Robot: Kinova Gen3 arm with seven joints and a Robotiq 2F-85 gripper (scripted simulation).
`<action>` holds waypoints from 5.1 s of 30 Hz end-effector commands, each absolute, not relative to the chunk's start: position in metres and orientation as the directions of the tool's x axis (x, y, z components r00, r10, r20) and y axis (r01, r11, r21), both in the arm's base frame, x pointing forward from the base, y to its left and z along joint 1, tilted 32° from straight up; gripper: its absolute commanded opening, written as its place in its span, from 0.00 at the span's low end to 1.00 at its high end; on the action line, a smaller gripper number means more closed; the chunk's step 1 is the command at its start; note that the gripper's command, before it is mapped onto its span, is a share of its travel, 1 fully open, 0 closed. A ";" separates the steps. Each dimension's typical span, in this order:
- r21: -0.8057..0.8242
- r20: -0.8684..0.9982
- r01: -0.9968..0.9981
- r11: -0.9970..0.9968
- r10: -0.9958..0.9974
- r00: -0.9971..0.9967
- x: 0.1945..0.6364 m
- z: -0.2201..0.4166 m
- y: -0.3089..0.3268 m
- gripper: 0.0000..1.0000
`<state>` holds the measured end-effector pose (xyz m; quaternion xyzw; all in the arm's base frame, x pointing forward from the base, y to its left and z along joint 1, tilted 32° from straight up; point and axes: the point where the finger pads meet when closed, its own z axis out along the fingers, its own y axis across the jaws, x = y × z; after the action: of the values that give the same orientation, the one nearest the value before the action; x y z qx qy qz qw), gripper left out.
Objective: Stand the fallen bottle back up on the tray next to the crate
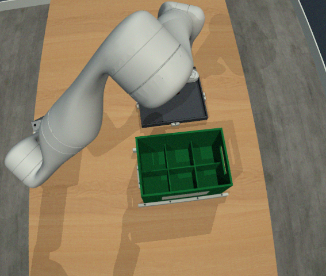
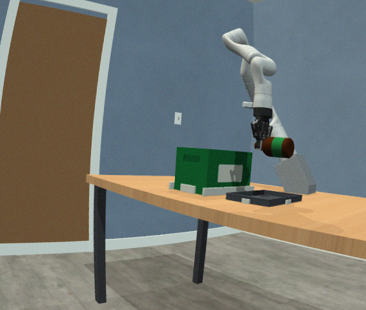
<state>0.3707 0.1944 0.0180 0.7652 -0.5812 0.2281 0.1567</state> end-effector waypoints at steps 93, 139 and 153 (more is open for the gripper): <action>0.123 0.516 -0.860 -0.495 -0.708 0.481 0.371 0.018 0.195 0.00; 0.242 0.473 -0.722 -0.648 -0.571 0.671 0.371 0.018 0.195 0.00; 0.242 0.473 -0.722 -0.648 -0.571 0.671 0.371 0.018 0.195 0.00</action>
<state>0.3707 0.1944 0.0180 0.8896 -0.3634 0.1798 0.2104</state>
